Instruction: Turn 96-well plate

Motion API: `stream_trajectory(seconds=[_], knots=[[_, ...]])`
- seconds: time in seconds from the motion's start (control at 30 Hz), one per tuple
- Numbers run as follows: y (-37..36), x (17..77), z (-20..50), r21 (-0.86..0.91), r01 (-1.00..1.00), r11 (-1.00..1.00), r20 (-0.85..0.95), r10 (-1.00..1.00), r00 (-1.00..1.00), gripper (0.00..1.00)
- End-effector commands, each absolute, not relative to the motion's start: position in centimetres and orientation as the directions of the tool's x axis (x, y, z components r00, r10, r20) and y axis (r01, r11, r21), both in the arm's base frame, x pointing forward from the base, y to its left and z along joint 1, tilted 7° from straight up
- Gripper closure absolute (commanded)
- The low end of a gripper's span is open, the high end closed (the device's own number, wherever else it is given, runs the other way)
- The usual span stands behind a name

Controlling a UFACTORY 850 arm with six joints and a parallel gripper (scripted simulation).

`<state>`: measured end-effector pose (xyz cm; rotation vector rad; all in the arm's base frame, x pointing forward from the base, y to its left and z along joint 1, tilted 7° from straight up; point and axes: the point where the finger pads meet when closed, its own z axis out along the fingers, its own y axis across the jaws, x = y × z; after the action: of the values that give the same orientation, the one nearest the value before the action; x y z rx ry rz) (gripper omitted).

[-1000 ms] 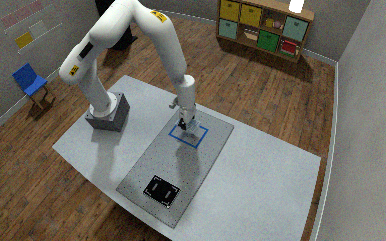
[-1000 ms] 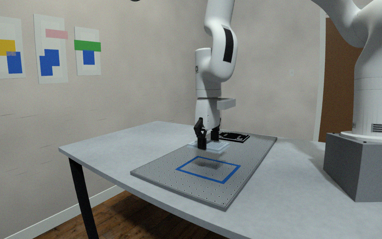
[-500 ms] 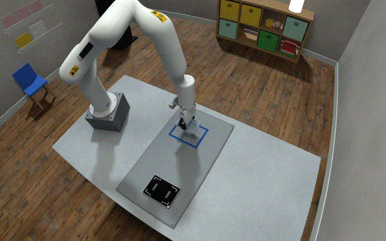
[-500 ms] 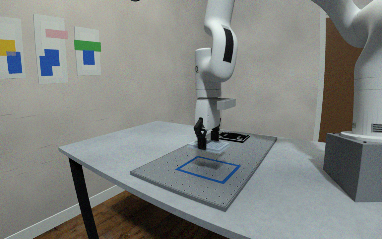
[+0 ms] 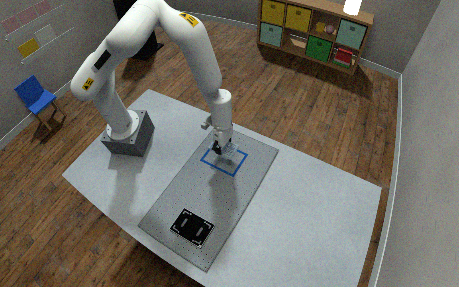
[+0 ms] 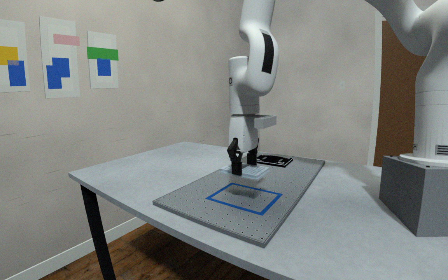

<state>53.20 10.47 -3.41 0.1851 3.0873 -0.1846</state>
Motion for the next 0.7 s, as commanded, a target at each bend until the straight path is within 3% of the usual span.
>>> stream_trajectory(seconds=[0.0, 0.67], knots=[[10.4, 53.3, -3.8, -0.115, 0.122, 0.986, -0.052, 0.116, -0.992, 1.0], [10.1, 53.4, -6.6, -0.116, 0.122, 0.986, -0.052, 0.116, -0.992, 1.0]])
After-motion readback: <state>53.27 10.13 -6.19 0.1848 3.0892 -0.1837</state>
